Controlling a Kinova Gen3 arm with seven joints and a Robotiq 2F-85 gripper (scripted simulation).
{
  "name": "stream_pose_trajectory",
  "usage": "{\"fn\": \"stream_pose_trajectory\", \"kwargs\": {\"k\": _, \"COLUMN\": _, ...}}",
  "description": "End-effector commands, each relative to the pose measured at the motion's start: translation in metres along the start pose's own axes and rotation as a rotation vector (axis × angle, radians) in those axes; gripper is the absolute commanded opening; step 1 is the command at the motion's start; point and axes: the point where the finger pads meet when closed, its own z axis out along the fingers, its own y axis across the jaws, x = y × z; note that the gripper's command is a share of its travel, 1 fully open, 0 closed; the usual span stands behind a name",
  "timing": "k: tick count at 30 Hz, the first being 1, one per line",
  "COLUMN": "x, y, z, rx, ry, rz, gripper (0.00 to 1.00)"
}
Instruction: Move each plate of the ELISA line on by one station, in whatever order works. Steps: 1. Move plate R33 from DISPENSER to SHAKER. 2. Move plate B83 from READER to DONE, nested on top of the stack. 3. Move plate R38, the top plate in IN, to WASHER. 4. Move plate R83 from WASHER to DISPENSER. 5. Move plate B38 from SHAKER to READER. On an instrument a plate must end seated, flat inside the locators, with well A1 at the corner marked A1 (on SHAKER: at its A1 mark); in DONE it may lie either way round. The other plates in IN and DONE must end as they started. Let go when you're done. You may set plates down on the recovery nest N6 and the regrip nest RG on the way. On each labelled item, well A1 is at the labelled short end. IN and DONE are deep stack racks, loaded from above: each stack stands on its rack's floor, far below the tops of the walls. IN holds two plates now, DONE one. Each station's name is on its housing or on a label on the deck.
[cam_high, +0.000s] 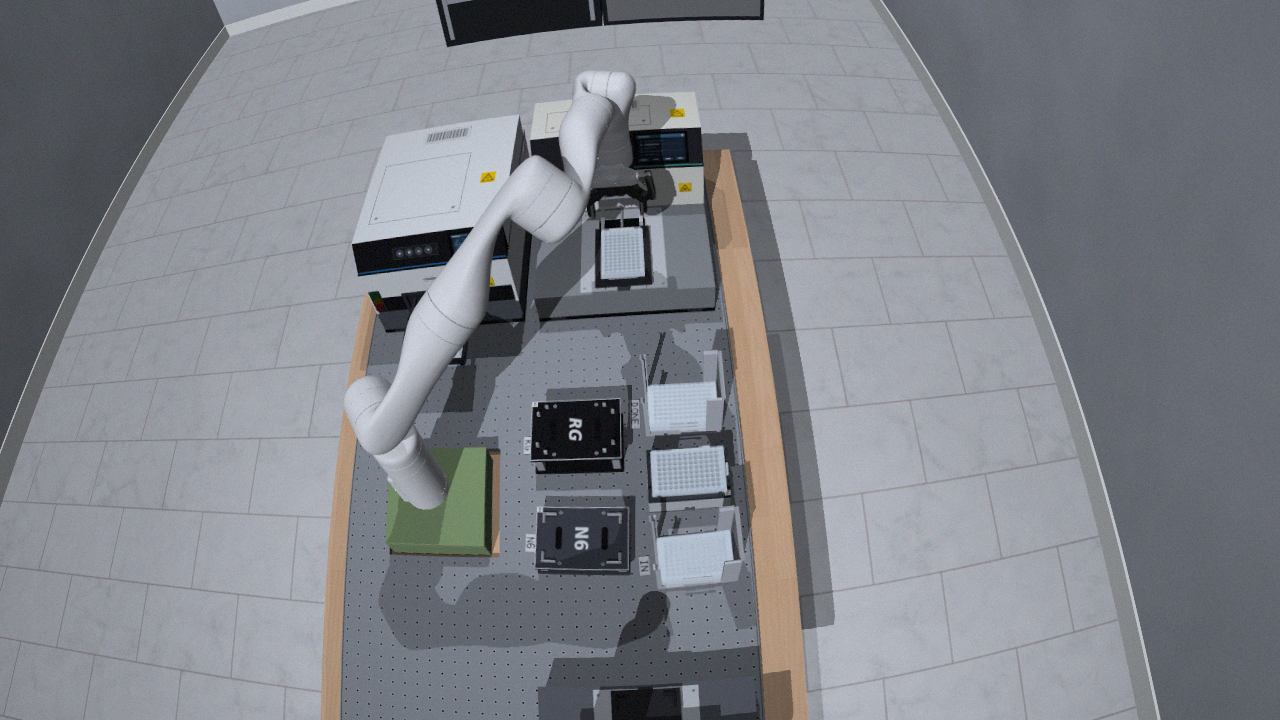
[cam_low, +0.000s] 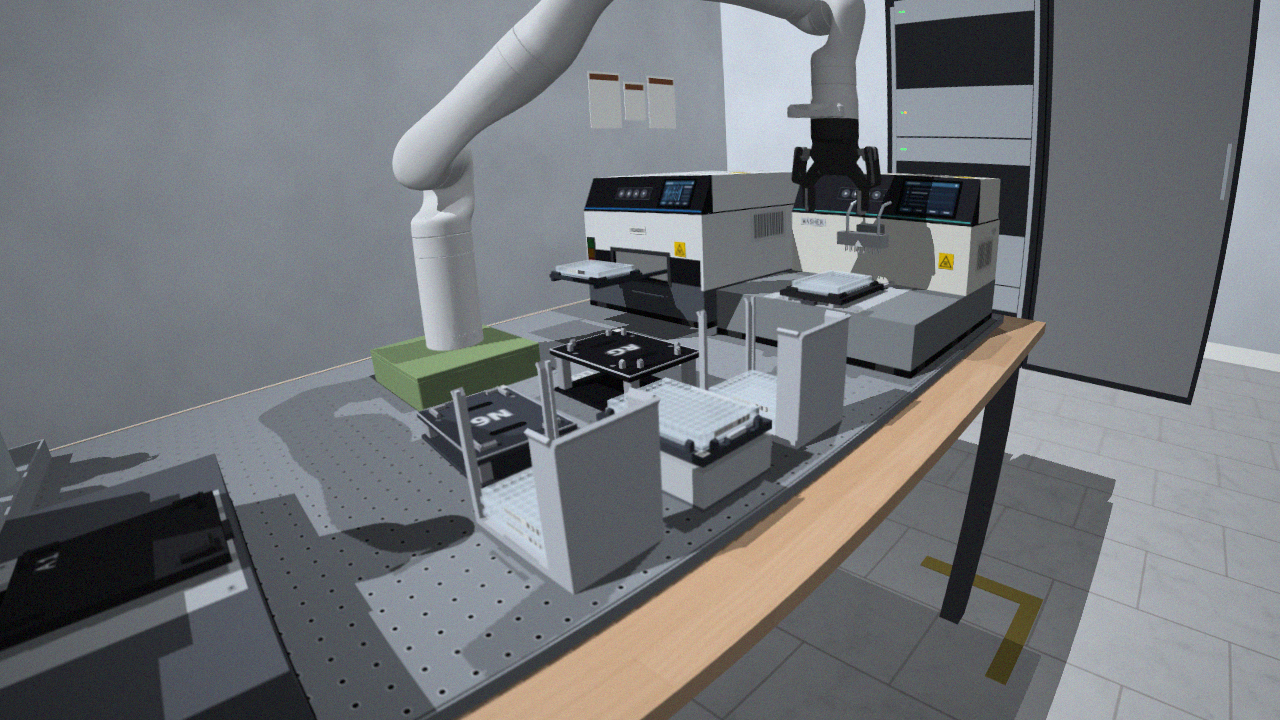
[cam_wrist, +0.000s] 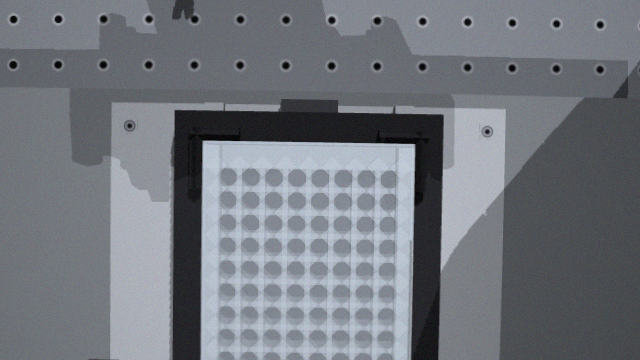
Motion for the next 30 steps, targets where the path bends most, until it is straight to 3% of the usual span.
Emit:
{"fn": "stream_pose_trajectory", "kwargs": {"k": 1, "x": 0.000, "y": 0.000, "z": -0.002, "rx": 0.002, "ry": -0.003, "rz": 0.004, "gripper": 1.00}}
{"fn": "stream_pose_trajectory", "kwargs": {"k": 30, "x": 0.002, "y": -0.003, "z": 0.033, "rx": 0.006, "ry": -0.002, "rz": 0.012, "gripper": 1.00}}
